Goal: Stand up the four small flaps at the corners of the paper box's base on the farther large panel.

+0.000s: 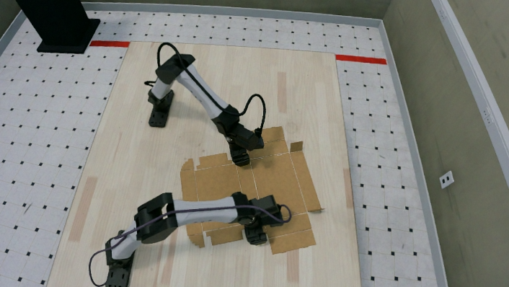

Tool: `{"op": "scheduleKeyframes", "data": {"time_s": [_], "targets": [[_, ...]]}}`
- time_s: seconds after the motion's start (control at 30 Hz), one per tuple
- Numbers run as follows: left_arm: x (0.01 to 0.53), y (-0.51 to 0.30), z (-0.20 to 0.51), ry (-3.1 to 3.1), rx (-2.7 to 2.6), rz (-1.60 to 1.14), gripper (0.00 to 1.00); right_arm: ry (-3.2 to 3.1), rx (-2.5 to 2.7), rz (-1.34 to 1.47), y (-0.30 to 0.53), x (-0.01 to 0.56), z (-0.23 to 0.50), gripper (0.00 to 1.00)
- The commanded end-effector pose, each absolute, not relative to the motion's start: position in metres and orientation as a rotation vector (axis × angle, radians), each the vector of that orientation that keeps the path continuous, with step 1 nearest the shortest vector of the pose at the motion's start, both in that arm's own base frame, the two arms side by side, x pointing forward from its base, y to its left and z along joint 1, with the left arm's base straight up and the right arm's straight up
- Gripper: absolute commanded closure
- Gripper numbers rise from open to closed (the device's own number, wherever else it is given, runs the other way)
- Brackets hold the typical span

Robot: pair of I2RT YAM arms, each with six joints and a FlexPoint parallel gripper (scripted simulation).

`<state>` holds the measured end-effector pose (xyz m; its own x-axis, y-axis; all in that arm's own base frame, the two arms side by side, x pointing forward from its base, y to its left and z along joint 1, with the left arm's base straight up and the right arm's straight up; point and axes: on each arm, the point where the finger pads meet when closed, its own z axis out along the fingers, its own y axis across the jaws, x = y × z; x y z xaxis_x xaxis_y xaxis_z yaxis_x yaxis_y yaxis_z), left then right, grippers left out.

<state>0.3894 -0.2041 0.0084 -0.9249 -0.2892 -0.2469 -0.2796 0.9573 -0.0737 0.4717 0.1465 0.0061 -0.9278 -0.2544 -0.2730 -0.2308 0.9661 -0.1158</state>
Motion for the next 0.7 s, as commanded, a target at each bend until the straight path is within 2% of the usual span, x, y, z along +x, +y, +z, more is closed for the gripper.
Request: {"op": "scheduleKeyframes", "data": {"time_s": [0.0,0.67], "targets": [[0.398,-0.223,0.041,2.798,-0.425,-0.149,0.23,2.845,-0.374,-0.129,0.151,0.471,-0.004,0.23],[0.395,-0.234,0.066,2.793,-0.458,-0.145,0.23,2.853,-0.378,-0.116,0.152,0.469,-0.006,0.23]]}}
